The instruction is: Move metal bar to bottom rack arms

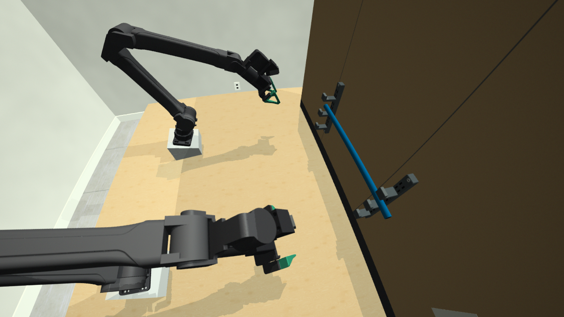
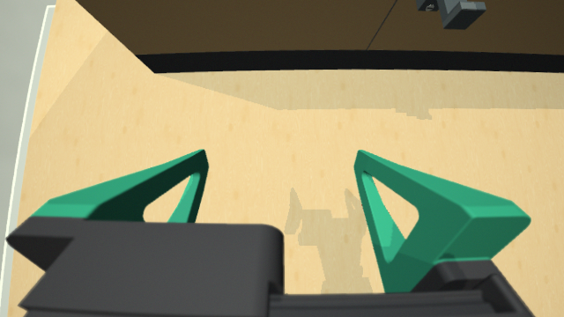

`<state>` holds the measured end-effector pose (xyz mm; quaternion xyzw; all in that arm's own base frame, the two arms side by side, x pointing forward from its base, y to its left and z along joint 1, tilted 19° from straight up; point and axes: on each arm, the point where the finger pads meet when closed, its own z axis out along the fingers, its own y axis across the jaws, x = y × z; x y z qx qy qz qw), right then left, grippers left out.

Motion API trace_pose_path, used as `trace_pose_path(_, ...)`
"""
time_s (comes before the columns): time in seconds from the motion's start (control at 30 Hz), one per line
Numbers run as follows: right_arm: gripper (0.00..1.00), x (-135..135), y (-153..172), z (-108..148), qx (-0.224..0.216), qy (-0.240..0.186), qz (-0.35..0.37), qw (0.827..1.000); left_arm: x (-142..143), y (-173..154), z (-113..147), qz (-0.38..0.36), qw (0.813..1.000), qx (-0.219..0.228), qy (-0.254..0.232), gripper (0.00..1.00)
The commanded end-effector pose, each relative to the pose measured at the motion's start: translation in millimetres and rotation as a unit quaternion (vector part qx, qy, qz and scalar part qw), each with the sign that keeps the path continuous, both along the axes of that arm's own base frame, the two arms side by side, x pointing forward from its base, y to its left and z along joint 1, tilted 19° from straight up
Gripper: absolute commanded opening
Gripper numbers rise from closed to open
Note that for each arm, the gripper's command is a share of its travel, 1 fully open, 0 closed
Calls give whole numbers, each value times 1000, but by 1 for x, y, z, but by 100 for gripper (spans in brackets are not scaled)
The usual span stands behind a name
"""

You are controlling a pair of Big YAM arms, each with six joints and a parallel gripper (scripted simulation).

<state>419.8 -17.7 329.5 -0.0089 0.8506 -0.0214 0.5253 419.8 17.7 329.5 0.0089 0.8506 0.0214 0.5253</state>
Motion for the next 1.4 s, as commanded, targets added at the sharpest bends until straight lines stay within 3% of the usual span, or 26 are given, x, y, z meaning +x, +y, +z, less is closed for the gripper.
trace_pose_path(0.0,100,0,0,5,0,-5,0,1000,0,0,5,0,1000,0,-5,100)
trace_pose_path(0.53,100,0,0,5,0,-5,0,1000,0,0,5,0,1000,0,-5,100)
trace_pose_path(1.37,100,34,12,18,-144,-49,6,988,19,-47,11,-10,988,144,-53,100)
